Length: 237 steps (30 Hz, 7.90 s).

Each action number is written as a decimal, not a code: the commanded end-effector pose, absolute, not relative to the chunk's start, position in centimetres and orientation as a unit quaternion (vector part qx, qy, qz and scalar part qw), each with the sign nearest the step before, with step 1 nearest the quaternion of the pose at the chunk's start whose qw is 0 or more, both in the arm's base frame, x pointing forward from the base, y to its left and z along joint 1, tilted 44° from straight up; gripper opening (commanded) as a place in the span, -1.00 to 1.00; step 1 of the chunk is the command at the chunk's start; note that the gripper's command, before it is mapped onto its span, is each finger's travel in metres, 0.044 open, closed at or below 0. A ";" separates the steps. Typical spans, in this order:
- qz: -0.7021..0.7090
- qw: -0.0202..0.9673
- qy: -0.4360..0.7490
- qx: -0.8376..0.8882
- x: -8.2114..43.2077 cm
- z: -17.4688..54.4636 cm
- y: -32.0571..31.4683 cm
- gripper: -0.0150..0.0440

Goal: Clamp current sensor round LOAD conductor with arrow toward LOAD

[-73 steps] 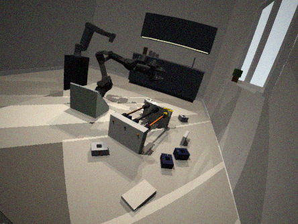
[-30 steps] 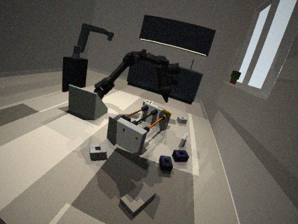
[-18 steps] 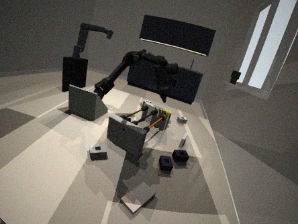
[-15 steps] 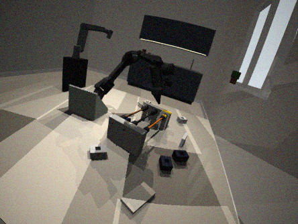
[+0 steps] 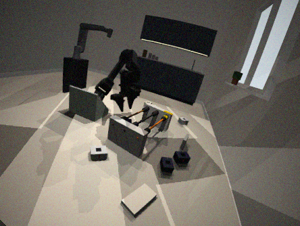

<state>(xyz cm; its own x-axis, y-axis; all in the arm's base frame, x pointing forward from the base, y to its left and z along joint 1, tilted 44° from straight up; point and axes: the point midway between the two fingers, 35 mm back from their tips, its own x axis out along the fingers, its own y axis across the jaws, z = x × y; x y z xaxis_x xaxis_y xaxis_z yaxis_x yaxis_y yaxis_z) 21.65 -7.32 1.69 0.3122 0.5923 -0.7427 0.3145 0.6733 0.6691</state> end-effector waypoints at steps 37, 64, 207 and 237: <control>0.091 0.709 0.578 0.392 22.5 -2.8 -4.0 0.63; 0.092 0.712 0.578 0.388 22.6 -2.9 -3.9 0.15; 0.572 0.709 0.370 -0.181 18.2 -2.2 -2.8 0.37; 0.570 0.709 0.374 -0.180 18.4 4.5 -10.0 -0.49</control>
<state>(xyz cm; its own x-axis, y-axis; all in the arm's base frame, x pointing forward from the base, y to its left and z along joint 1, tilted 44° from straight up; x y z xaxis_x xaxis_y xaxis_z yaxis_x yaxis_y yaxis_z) 18.40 -8.51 2.99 0.0646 0.6800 -0.7303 -0.9412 0.2848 0.1820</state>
